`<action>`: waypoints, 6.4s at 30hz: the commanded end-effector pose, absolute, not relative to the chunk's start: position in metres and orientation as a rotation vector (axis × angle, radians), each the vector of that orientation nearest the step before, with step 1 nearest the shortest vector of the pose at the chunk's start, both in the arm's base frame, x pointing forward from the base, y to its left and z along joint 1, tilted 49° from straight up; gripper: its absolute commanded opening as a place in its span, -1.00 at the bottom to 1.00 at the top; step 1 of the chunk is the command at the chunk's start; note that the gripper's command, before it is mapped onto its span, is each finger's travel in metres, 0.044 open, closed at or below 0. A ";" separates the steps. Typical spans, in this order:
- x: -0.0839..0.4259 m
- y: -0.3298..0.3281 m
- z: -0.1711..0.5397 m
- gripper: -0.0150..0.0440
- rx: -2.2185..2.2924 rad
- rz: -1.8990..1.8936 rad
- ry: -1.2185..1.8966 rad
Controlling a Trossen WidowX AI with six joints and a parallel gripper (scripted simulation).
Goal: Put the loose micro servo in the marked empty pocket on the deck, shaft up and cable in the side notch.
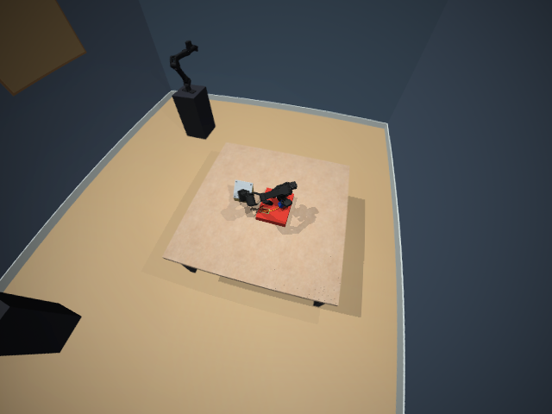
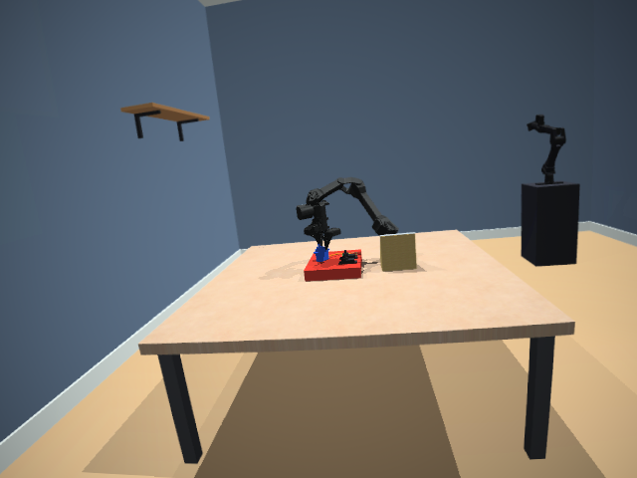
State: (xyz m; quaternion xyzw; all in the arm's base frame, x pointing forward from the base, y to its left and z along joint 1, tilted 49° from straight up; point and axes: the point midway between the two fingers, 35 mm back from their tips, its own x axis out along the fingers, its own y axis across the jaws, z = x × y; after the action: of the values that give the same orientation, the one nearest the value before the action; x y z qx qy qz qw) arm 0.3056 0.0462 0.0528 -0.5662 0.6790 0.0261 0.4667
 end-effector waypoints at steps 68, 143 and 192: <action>0.286 0.016 0.123 -0.49 -0.697 -0.604 1.404; 0.180 -0.013 0.097 -0.49 -0.683 -0.618 1.401; 0.183 -0.043 0.071 -0.31 -0.684 -0.619 1.399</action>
State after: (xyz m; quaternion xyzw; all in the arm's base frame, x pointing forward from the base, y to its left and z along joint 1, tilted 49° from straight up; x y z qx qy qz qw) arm 0.1826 -0.0426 0.0711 -0.3014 0.6216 -0.2752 0.6687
